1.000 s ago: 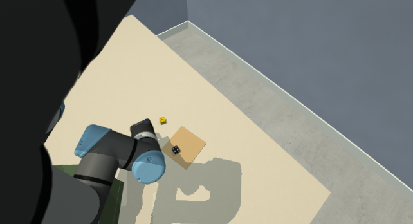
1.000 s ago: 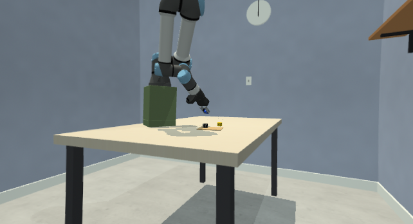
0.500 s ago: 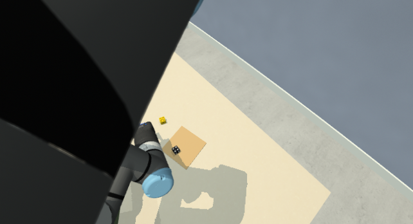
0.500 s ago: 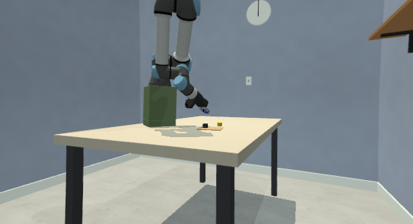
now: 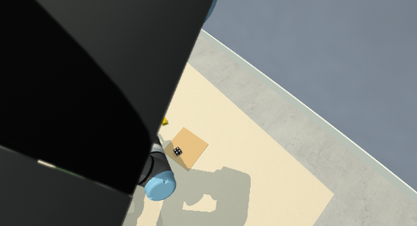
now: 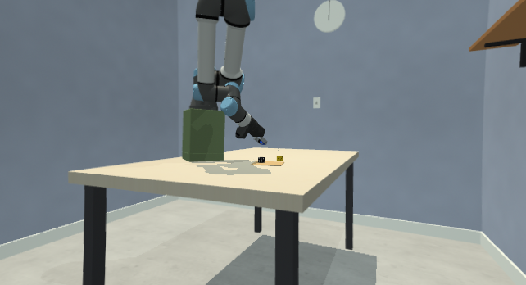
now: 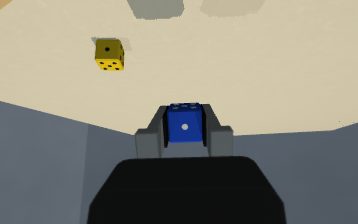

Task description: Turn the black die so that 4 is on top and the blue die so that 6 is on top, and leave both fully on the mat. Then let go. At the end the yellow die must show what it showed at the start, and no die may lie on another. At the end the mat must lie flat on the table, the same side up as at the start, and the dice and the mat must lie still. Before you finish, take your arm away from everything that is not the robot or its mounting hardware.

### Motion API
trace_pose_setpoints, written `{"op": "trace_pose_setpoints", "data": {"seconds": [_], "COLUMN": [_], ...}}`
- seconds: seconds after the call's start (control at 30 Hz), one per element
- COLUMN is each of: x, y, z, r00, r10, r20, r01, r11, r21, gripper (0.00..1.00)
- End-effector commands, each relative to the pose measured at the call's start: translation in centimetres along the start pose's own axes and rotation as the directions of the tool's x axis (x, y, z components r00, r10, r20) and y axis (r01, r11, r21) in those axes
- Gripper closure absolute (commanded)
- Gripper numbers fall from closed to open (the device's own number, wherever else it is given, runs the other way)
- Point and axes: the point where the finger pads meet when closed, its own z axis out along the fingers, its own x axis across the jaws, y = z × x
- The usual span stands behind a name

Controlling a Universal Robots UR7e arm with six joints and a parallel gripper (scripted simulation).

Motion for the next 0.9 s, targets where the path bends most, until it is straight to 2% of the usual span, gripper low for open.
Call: {"op": "trace_pose_setpoints", "data": {"seconds": [0.0,0.17,0.57,0.87], "x": [0.0,0.0,0.0,0.0], "y": [-0.5,-1.2,-4.9,-6.0], "z": [0.3,0.6,2.6,3.1], "r00": [1.000,1.000,1.000,1.000], "r10": [0.000,0.000,0.000,0.000], "r20": [0.000,0.000,0.000,0.000], "r01": [0.000,0.000,0.000,0.000], "r11": [1.000,1.000,1.000,1.000], "r21": [0.000,0.000,0.000,0.000], "gripper": [0.51,0.51,0.51,0.51]}}
